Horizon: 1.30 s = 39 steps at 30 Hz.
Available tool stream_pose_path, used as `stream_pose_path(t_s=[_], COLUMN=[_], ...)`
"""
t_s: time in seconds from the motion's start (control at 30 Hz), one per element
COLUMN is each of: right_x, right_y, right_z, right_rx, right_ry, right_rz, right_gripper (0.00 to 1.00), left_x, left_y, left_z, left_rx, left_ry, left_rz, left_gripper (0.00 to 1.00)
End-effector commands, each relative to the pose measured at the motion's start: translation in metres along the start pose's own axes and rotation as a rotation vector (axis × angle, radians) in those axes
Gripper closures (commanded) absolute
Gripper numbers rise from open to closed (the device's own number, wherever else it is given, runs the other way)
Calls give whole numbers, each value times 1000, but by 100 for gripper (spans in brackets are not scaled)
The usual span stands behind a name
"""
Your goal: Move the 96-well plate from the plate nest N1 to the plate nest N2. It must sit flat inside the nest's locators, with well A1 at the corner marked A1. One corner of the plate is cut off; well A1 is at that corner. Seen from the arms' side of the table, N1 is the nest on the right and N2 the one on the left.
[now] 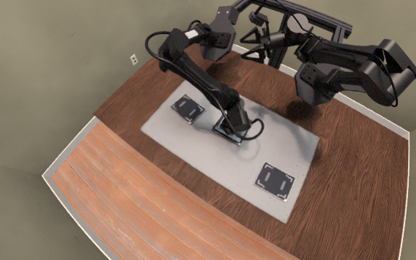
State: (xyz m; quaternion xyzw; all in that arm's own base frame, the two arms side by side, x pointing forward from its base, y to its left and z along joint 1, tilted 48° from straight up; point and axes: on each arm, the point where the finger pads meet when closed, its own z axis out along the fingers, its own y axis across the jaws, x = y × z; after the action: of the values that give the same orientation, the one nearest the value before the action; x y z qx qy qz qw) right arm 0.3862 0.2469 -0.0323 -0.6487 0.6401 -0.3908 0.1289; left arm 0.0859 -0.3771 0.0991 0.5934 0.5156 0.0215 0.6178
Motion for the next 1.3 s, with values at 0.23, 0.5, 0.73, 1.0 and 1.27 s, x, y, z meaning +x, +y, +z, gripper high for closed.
stream_pose_path(t_s=[0.23, 0.5, 0.73, 1.0, 1.27], right_x=[0, 1, -4, -5, -5], right_y=[13, 14, -8, -8, -8], right_z=[26, 28, 5, 4, 4], right_rx=[-22, -30, -30, -28, -28], right_ry=[8, 13, 6, 3, 3], right_rz=[-42, -46, -42, -45, -45], right_gripper=[22, 22, 22, 22, 22], left_x=[-6, -6, -6, -6, -6], left_y=[-2, -2, -2, -2, -2], left_z=[-3, -3, -3, -3, -3], left_rx=[4, 4, 4, 4, 4], left_ry=[-21, -21, -21, -21, -21], left_rz=[-8, -8, -8, -8, -8], left_gripper=[0, 0, 0, 0, 0])
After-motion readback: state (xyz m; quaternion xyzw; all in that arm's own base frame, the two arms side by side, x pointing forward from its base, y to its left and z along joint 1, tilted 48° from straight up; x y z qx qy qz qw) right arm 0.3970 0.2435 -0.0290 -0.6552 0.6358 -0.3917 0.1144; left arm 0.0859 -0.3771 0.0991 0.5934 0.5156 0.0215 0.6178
